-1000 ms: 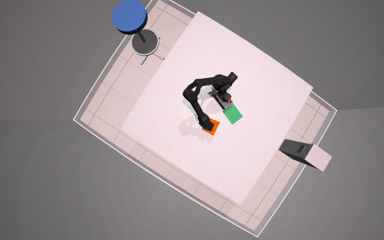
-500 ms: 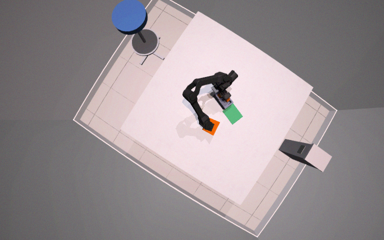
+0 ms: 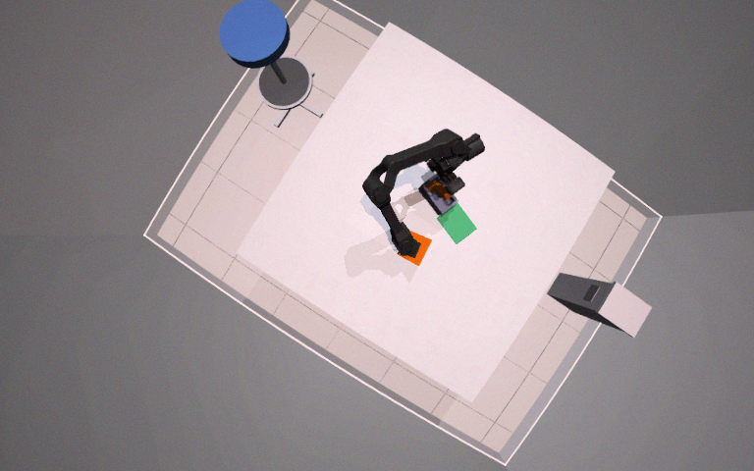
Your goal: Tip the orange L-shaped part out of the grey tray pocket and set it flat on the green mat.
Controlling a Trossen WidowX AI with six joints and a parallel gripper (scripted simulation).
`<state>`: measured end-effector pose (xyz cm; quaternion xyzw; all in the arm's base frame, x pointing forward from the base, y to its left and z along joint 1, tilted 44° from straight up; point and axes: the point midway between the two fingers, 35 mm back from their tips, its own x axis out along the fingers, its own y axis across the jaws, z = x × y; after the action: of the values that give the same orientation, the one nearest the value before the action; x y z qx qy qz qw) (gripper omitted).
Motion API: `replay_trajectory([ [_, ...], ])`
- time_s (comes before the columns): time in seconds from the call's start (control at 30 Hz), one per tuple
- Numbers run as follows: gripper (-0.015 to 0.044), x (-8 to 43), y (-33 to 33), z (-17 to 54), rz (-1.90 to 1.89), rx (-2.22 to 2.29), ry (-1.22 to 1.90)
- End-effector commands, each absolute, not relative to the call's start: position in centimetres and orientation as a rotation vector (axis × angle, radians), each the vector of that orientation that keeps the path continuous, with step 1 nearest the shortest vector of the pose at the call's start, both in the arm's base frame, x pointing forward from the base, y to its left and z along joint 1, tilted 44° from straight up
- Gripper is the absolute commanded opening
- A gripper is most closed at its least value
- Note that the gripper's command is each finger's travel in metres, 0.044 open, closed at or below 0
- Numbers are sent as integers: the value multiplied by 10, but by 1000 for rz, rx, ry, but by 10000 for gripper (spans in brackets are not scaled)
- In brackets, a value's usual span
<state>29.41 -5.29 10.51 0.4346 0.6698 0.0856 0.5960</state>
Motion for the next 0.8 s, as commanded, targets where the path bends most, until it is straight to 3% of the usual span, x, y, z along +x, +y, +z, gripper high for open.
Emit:
replay_trajectory([
  [0.0,180,294,-53,105,195,1013,1553],
  [0.6,180,294,-53,105,195,1013,1553],
  [0.73,280,292,-59,101,298,902,1519],
  [0.77,280,292,-61,99,346,849,1501],
])
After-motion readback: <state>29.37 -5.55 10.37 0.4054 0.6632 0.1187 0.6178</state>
